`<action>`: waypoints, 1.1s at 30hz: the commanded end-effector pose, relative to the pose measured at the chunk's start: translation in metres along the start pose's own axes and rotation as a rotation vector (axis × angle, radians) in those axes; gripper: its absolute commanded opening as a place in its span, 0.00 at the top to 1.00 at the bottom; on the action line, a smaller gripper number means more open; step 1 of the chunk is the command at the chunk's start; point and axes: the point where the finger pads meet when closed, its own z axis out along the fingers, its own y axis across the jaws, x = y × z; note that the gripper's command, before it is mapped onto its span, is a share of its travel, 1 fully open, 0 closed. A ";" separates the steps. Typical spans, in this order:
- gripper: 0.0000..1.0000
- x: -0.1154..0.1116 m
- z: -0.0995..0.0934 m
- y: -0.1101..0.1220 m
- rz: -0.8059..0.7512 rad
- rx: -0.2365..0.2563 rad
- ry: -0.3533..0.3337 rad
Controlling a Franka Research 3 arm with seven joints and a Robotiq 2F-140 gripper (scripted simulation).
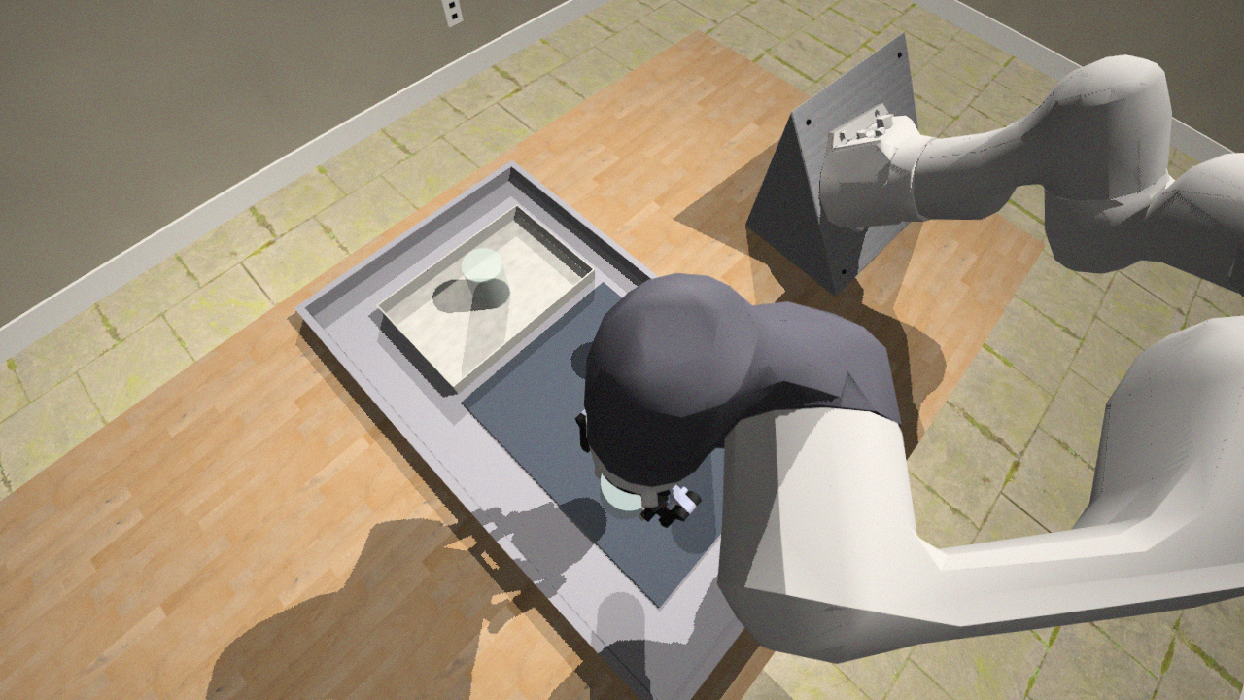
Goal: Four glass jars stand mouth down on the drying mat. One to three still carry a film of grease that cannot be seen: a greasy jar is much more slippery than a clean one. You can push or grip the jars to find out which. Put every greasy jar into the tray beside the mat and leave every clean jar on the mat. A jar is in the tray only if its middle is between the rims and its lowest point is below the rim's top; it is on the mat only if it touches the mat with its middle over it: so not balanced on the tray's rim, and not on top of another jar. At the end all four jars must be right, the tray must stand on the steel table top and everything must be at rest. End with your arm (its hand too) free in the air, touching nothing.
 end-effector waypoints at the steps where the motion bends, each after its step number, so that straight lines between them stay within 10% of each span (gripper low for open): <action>1: 1.00 0.001 -0.012 0.001 0.008 -0.003 0.004; 33: 1.00 0.001 -0.060 -0.032 0.008 -0.003 0.004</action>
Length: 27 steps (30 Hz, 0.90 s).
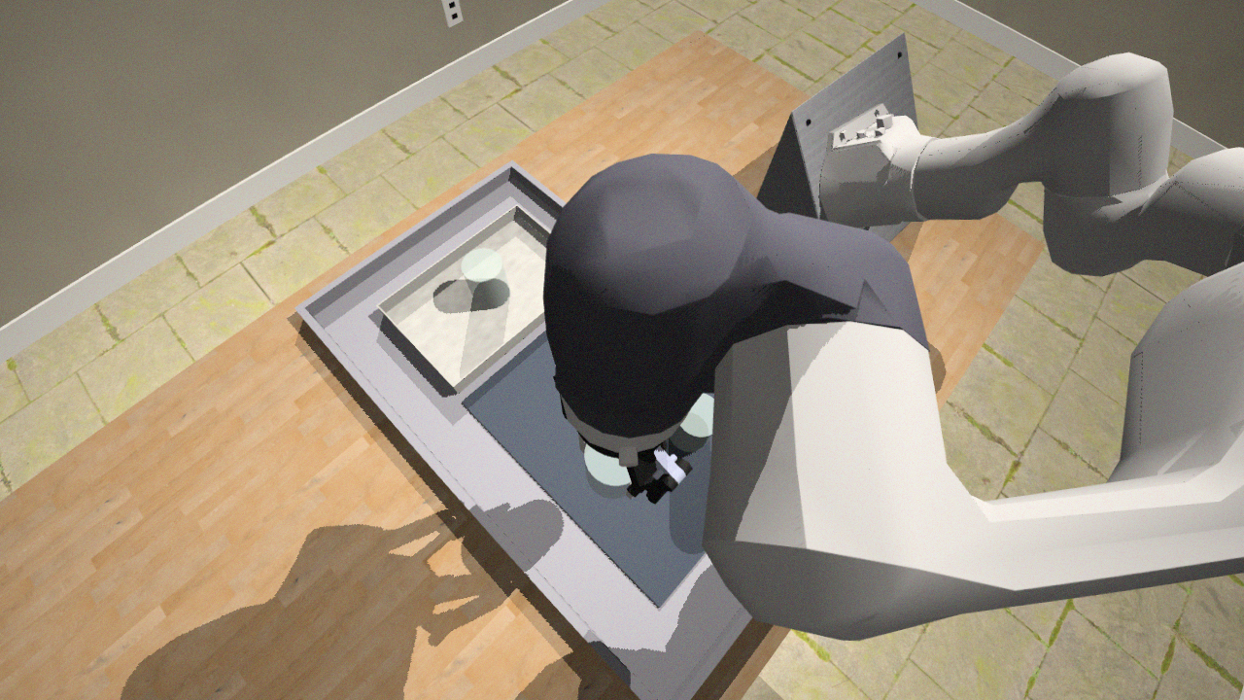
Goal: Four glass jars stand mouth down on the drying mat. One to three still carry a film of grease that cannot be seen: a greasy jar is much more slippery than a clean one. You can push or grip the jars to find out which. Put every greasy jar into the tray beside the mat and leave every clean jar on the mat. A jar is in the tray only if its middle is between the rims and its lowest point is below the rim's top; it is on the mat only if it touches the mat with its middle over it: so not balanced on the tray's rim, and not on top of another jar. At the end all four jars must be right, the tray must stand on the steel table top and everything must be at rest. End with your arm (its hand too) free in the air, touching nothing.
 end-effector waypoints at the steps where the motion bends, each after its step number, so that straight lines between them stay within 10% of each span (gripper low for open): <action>1: 1.00 0.001 -0.001 -0.012 -0.010 -0.003 0.002; 27: 1.00 -0.001 -0.001 -0.084 -0.010 -0.003 0.002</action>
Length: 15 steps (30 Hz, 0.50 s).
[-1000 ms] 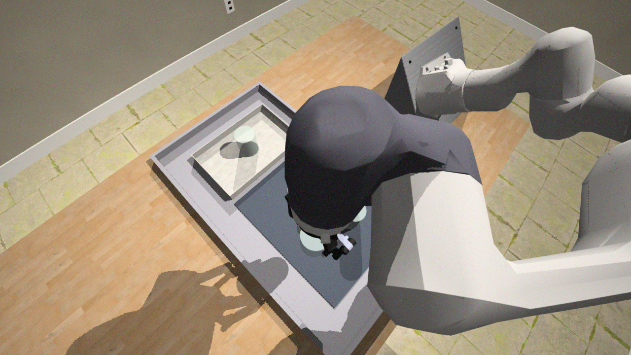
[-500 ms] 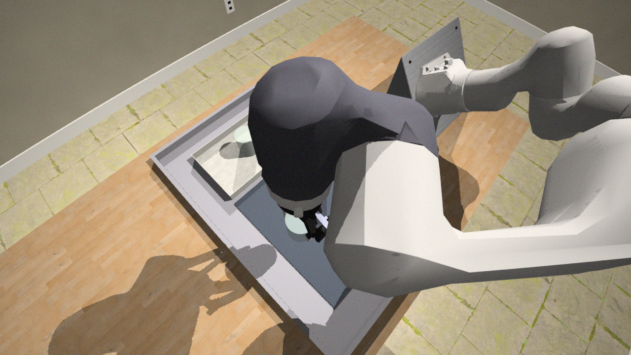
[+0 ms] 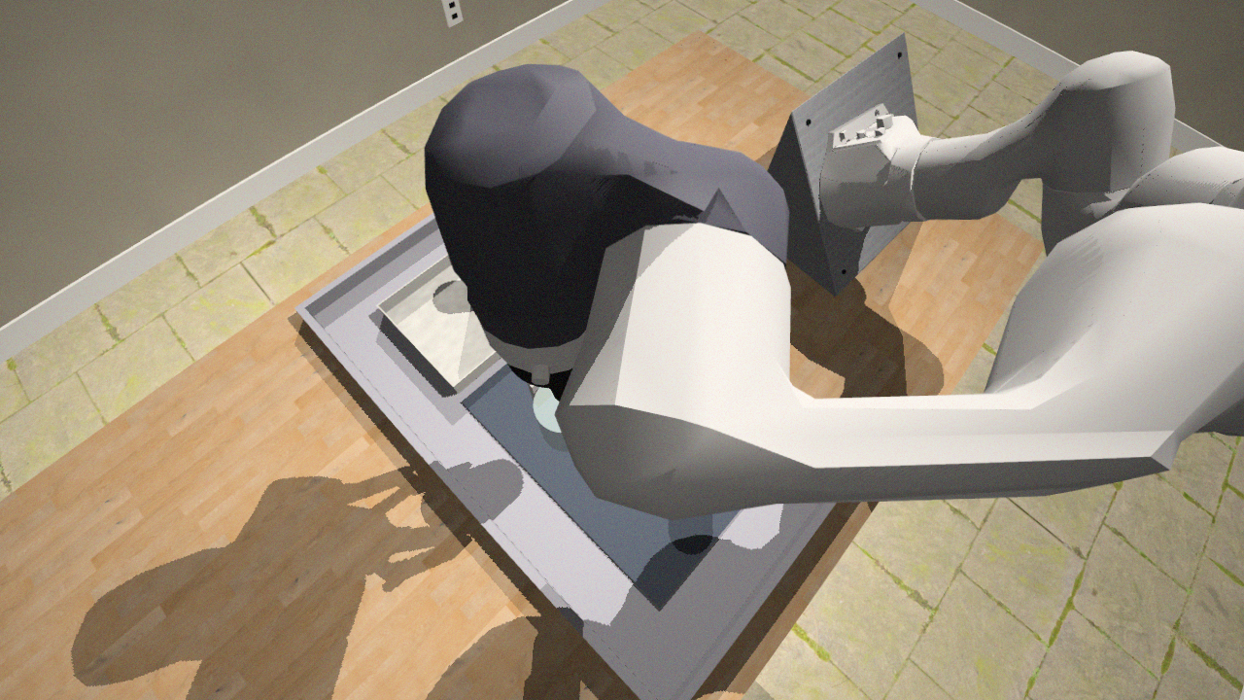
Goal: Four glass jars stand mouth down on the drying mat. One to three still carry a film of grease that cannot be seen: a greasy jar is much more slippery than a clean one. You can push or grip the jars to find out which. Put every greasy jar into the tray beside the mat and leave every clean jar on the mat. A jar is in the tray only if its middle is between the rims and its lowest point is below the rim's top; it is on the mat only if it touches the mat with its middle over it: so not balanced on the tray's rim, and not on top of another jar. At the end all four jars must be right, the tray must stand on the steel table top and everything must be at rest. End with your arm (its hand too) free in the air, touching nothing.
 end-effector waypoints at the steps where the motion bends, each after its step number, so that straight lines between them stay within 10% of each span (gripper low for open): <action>1: 1.00 0.000 -0.001 -0.011 -0.018 -0.005 -0.002; 15: 1.00 -0.002 -0.001 -0.050 -0.018 -0.005 -0.002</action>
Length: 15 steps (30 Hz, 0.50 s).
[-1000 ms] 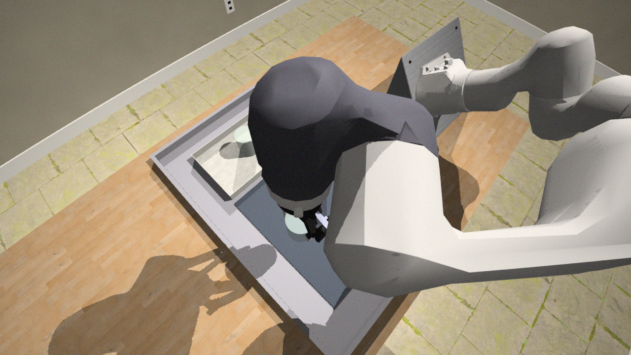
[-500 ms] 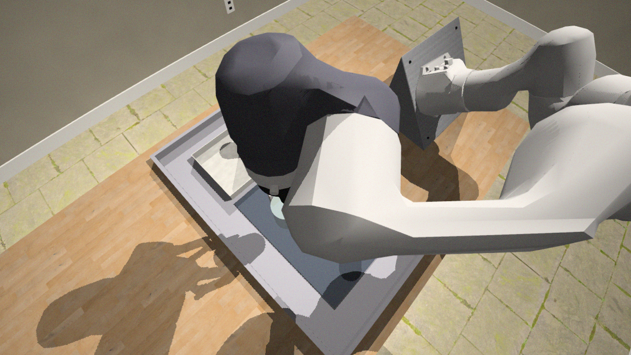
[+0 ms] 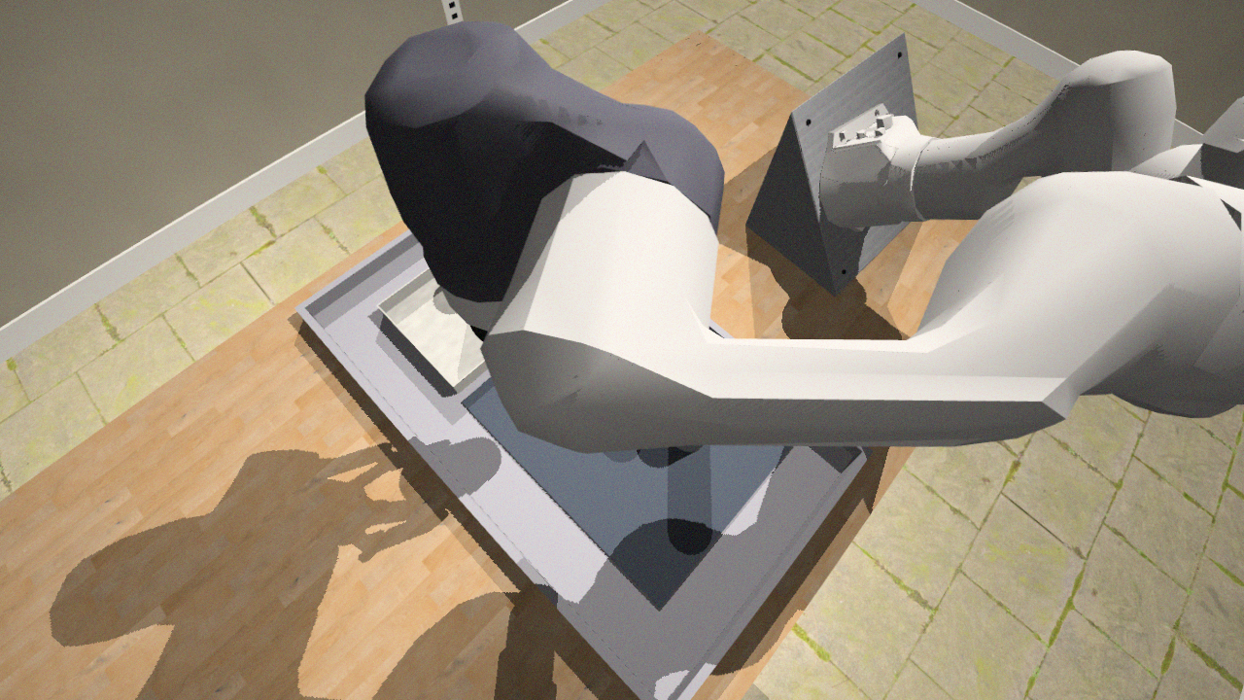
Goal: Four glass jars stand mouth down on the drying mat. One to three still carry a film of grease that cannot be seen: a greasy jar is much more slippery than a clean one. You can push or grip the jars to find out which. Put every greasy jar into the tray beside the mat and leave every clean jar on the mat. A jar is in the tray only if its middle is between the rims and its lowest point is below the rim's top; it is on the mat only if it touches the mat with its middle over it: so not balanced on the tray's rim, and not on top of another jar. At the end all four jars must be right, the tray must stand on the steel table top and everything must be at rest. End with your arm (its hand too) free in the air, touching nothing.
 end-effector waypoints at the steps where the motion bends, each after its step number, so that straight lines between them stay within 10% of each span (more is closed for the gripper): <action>1: 1.00 -0.001 -0.001 -0.010 -0.015 -0.005 -0.002; 15: 1.00 -0.002 -0.001 -0.049 -0.015 -0.005 -0.002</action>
